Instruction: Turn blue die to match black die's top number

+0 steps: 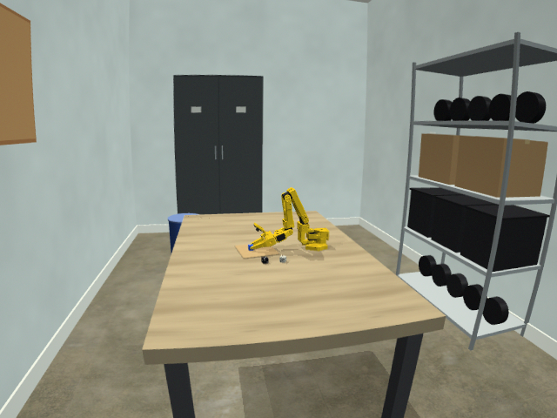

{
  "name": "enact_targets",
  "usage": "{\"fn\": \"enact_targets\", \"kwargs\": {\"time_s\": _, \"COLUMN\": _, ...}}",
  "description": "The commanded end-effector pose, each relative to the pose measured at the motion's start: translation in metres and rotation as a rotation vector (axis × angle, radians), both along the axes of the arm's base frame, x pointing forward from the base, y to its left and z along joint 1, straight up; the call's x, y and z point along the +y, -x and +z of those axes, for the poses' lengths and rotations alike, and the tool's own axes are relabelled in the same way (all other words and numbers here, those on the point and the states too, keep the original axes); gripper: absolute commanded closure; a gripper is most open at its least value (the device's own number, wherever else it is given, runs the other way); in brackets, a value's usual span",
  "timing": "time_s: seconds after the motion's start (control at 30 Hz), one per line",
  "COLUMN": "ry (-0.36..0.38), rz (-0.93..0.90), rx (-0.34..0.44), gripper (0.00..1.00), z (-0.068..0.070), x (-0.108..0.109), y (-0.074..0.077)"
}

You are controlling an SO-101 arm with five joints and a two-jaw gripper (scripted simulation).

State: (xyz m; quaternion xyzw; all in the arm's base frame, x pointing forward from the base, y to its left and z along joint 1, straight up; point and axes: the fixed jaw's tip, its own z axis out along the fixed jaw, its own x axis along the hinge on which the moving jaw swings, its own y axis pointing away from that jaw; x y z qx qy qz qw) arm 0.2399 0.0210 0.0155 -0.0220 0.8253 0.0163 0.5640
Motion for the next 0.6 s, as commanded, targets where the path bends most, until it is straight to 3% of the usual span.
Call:
{"fn": "enact_targets", "kwargs": {"time_s": 0.0, "ry": 0.001, "rz": 0.007, "rx": -0.067, "gripper": 0.82, "z": 0.0125, "x": 0.0018, "y": -0.0072}}
{"fn": "enact_targets", "kwargs": {"time_s": 0.57, "ry": 0.001, "rz": 0.007, "rx": -0.067, "gripper": 0.71, "z": 0.0125, "x": 0.0018, "y": -0.0072}}
